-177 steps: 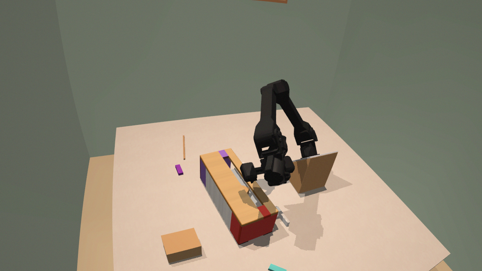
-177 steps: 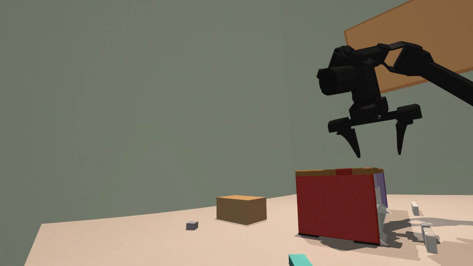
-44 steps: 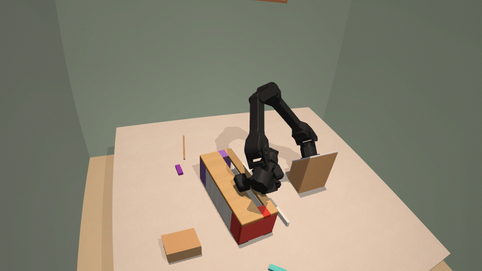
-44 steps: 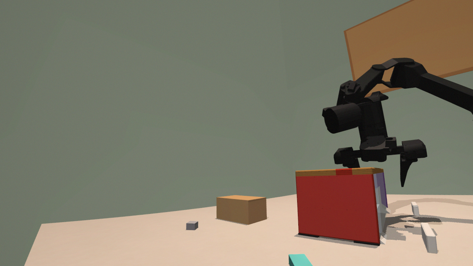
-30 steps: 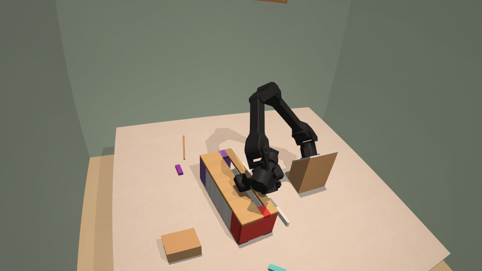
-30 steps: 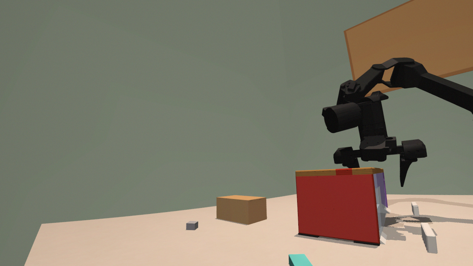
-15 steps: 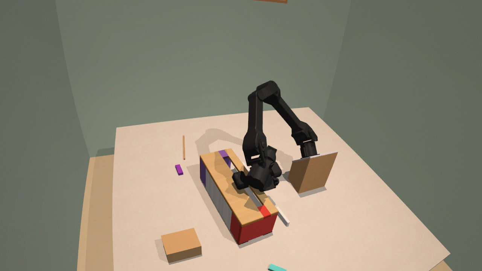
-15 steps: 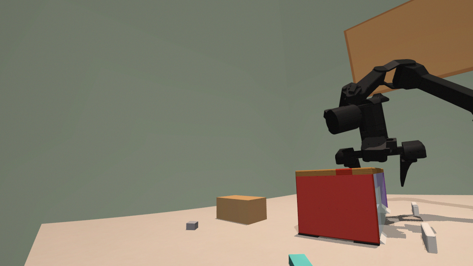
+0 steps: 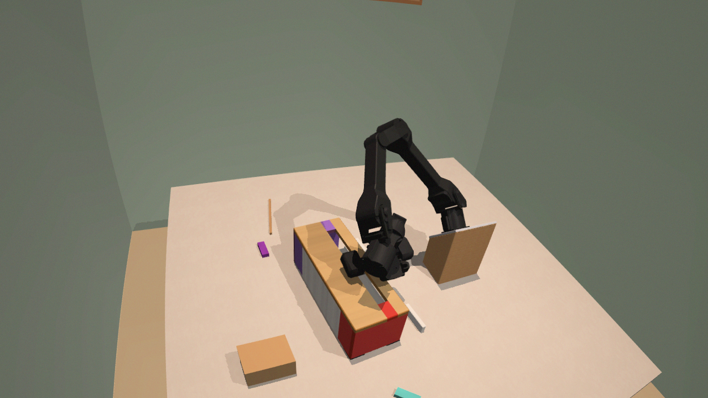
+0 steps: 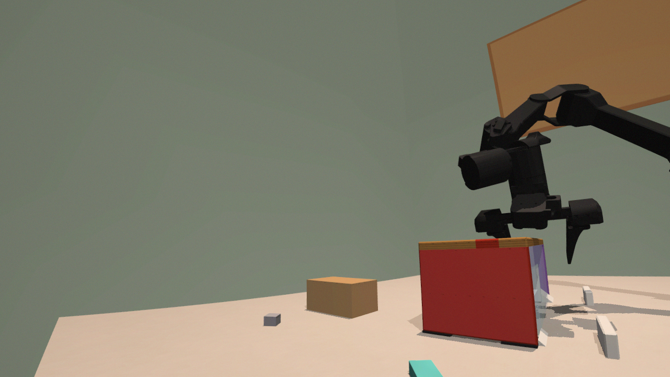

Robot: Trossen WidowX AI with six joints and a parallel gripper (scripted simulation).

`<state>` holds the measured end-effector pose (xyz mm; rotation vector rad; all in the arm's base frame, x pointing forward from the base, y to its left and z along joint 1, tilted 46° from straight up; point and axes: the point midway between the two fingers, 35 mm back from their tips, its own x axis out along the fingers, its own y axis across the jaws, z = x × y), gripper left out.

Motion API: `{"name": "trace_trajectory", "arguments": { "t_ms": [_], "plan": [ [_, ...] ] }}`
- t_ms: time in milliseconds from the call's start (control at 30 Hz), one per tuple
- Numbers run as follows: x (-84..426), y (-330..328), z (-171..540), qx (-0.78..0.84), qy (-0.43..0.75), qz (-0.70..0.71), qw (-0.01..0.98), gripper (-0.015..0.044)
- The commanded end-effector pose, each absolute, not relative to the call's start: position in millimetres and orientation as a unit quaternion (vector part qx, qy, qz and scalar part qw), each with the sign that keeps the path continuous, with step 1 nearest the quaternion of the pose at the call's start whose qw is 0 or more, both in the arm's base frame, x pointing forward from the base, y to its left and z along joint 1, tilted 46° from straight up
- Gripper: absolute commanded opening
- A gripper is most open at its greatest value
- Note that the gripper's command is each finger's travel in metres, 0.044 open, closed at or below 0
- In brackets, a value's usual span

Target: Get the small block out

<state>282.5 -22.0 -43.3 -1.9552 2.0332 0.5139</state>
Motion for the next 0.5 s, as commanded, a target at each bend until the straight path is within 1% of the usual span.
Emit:
{"name": "trace_trajectory", "arguments": {
  "t_ms": [0, 467],
  "plan": [
    [285.5, -19.8, -46.3, -0.676, 0.702, 0.175, 0.142, 0.04],
    [286.0, -32.1, -34.2, -0.676, 0.702, 0.175, 0.141, 0.04]
  ]
}}
